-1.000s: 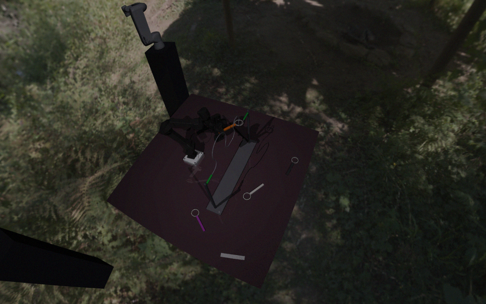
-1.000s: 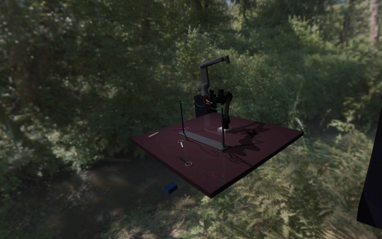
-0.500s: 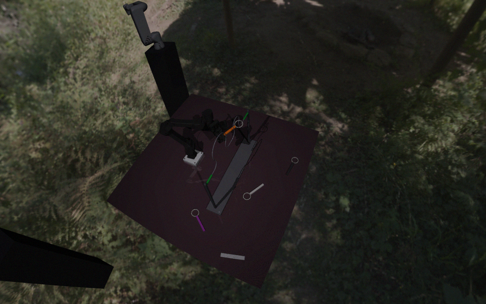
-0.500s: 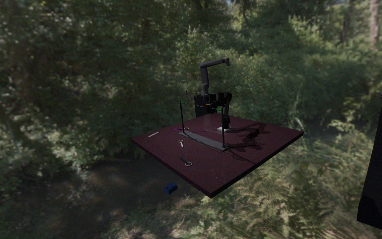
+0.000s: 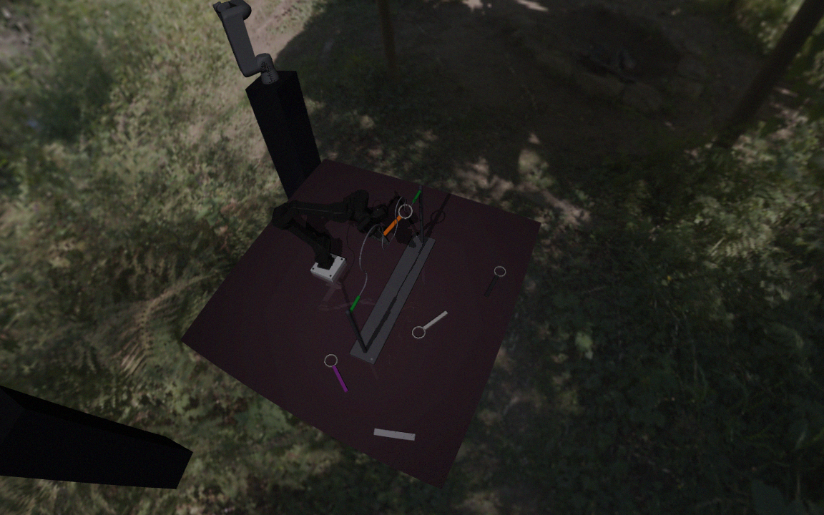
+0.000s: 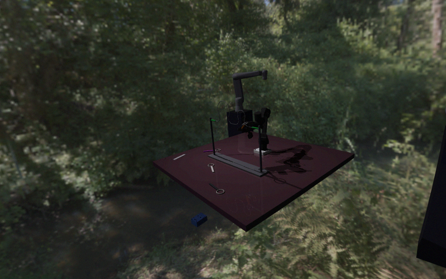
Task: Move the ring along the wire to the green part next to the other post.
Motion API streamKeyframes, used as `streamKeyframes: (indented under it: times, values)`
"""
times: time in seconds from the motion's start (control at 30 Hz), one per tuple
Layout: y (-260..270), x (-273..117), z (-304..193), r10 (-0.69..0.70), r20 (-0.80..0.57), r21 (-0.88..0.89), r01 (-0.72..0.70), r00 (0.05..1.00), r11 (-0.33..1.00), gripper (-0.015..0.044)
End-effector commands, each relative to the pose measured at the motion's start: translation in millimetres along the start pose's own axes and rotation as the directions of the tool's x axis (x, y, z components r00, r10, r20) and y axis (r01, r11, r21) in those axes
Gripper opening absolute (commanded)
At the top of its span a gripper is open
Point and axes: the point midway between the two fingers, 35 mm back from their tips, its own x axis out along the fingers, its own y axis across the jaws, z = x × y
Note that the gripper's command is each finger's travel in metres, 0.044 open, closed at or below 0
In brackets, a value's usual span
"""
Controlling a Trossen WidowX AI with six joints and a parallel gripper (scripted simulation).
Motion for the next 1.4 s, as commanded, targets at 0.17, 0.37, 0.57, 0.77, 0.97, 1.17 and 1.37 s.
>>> streamKeyframes:
  times: [0.17,0.37,0.57,0.77,0.97,1.17,1.37]
  values:
    - [38,-4,4,0.104,-0.005,0.206,-0.101,0.995,0.973,-0.0150]
    - [59,-10,10,0.167,-0.005,0.336,-0.156,0.986,0.929,-0.0150]
    - [79,-17,19,0.227,0.003,0.455,-0.204,0.974,0.867,-0.0150]
    - [97,-25,30,0.281,0.018,0.559,-0.242,0.960,0.793,-0.0150]
    - [111,-33,42,0.327,0.036,0.645,-0.272,0.944,0.714,-0.0150]
    - [122,-40,54,0.362,0.055,0.707,-0.292,0.931,0.644,-0.0150]
    - [130,-46,65,0.385,0.070,0.747,-0.304,0.920,0.591,-0.0150]
